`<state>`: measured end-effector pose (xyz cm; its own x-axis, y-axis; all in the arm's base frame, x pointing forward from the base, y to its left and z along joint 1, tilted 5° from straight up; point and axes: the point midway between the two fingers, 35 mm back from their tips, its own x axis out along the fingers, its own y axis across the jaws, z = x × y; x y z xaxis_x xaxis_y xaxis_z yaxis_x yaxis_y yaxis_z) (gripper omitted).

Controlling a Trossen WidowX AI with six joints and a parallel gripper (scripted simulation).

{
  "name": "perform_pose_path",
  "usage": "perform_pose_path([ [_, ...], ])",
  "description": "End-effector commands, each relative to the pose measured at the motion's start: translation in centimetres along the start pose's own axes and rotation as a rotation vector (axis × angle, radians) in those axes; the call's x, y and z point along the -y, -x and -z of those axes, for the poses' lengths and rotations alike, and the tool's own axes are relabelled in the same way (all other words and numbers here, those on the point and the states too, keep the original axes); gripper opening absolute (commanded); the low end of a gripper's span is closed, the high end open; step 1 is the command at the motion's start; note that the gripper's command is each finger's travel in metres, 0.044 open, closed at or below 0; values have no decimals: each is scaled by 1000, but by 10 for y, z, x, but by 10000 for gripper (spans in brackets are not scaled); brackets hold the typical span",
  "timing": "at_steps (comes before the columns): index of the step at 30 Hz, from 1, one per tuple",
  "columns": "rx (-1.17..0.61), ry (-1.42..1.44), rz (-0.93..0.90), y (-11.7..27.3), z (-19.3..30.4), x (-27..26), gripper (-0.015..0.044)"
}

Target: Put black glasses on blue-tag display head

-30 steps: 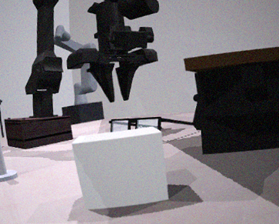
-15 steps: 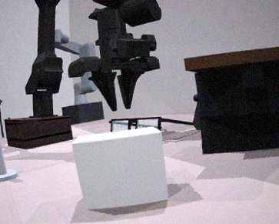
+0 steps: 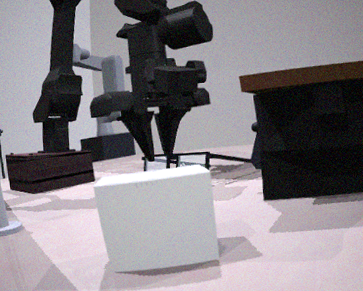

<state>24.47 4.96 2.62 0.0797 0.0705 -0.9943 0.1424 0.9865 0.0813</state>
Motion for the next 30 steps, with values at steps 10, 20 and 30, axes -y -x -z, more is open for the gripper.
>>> perform_pose_path([
  [10,-1,0,0,-14,1,0,133],
  [20,-1,0,0,-14,1,0,67],
  [30,-1,0,0,-14,1,0,0],
])
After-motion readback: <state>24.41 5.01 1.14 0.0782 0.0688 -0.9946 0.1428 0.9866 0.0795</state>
